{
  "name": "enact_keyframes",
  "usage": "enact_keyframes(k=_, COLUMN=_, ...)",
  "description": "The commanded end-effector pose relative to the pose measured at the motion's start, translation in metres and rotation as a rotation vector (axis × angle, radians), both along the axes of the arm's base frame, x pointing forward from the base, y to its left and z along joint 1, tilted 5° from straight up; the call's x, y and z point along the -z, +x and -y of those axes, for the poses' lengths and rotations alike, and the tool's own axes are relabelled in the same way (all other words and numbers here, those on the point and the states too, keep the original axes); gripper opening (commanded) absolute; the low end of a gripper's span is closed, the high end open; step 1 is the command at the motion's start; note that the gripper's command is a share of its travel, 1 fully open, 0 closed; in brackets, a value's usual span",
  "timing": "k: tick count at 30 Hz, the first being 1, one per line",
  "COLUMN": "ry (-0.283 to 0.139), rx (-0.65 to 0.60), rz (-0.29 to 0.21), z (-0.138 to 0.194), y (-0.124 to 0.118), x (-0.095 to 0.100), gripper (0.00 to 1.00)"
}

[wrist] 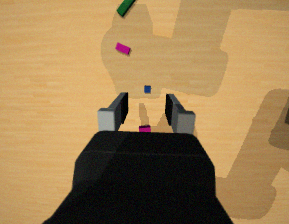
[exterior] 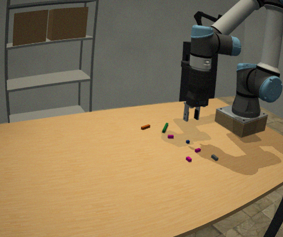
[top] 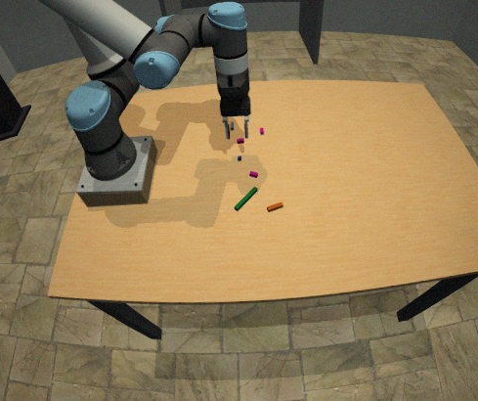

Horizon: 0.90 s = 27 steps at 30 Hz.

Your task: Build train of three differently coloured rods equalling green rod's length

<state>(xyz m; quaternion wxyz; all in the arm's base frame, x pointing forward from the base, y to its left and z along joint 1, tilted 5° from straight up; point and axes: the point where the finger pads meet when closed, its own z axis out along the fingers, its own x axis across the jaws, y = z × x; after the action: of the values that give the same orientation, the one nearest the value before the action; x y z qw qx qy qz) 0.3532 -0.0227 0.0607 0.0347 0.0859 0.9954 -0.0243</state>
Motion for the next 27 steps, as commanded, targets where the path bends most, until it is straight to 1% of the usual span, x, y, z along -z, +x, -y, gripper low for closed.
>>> enact_keyframes(k=1, ry=0.000, rx=0.000, rz=0.001, z=0.0001, y=0.0003, x=-0.0004, gripper=1.00)
enact_keyframes(k=20, ry=-0.001, rx=-0.012, rz=0.000, z=-0.0002, y=0.0006, x=-0.0003, gripper=1.00)
enact_keyframes(k=27, ry=-0.004, rx=-0.059, rz=-0.002, z=-0.0014, y=0.0019, x=0.0000, gripper=1.00)
